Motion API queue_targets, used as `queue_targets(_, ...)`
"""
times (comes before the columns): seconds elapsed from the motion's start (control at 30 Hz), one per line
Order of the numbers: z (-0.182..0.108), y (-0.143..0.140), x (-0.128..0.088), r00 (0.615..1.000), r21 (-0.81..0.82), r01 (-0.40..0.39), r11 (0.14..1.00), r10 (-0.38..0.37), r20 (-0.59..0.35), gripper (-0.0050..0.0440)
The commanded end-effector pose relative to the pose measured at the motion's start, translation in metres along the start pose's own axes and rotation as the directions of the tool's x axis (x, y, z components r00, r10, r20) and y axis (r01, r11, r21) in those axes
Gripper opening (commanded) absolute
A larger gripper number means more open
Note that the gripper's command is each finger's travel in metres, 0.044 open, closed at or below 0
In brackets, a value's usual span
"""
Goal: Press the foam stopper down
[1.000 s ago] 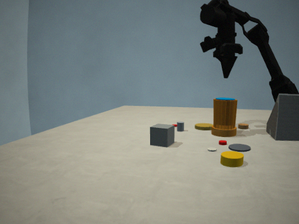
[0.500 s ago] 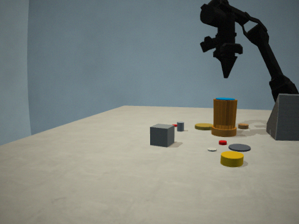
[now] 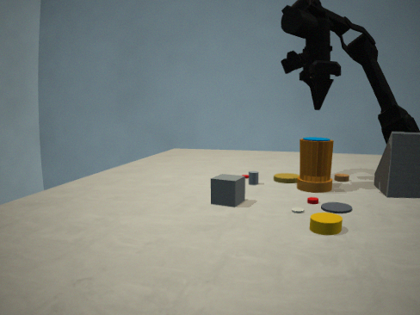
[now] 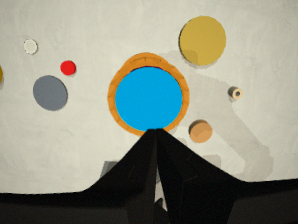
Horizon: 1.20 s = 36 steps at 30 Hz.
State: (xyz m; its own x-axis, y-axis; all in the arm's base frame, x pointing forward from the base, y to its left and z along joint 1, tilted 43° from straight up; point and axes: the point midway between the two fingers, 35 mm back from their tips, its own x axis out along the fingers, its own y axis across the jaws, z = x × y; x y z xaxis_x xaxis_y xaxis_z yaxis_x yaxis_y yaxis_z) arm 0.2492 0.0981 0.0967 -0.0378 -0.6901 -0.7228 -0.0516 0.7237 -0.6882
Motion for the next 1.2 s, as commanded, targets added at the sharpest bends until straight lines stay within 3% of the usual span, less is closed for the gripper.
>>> queue_targets(0.0,0.000,0.000,0.000,1.000,-0.001,0.000,1.000,0.000,0.001,0.0000)
queue_targets(0.4,0.000,0.000,0.000,1.000,-0.001,0.000,1.000,0.000,0.001,0.0000)
queue_targets(0.47,0.000,0.000,-0.011,0.999,-0.002,-0.026,1.000,0.026,0.036,0.0000)
queue_targets(0.57,-0.003,-0.003,-0.049,0.983,-0.016,-0.112,0.994,0.113,0.146,0.0000)
queue_targets(0.73,-0.004,-0.003,-0.052,0.981,-0.018,-0.119,0.993,0.120,0.154,0.0000)
queue_targets(0.83,-0.002,-0.002,-0.037,0.987,0.000,-0.098,0.995,0.098,0.130,0.0000)
queue_targets(1.17,-0.002,0.000,0.049,1.000,0.073,-0.012,0.997,0.014,-0.025,0.0000)
